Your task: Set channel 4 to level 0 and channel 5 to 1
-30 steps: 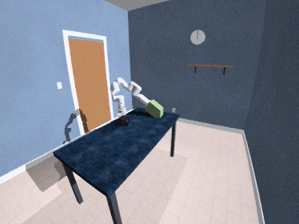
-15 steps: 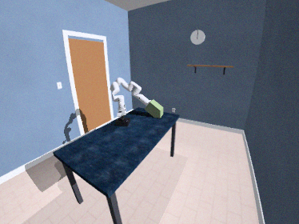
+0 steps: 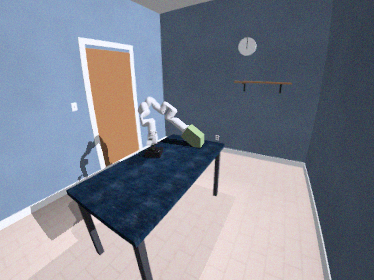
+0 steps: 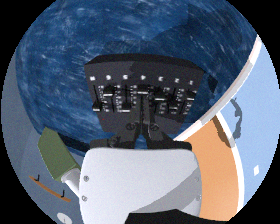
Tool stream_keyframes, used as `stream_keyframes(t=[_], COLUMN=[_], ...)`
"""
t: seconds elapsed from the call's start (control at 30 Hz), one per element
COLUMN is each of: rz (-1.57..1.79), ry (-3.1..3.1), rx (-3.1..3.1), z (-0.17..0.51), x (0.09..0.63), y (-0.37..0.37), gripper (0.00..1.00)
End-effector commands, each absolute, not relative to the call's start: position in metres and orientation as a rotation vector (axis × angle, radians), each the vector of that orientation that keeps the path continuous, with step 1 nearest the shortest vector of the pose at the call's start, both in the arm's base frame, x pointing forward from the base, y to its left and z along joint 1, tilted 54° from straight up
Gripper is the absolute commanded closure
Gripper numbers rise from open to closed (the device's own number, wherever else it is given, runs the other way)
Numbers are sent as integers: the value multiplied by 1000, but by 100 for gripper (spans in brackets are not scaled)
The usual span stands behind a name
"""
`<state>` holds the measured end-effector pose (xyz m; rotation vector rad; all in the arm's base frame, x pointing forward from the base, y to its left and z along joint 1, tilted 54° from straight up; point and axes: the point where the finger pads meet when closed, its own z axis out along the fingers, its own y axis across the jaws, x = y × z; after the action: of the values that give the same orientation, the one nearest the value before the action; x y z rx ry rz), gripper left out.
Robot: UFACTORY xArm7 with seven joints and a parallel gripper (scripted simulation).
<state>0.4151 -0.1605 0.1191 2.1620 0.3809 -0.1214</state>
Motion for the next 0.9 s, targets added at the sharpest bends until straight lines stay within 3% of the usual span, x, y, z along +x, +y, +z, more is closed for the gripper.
stream_keyframes(t=[0.0,0.87], rz=[-117,-117], ry=[384,384], rx=[2162,2162], z=[125,140], x=[416,414], y=[-151,-130], gripper=[100,100])
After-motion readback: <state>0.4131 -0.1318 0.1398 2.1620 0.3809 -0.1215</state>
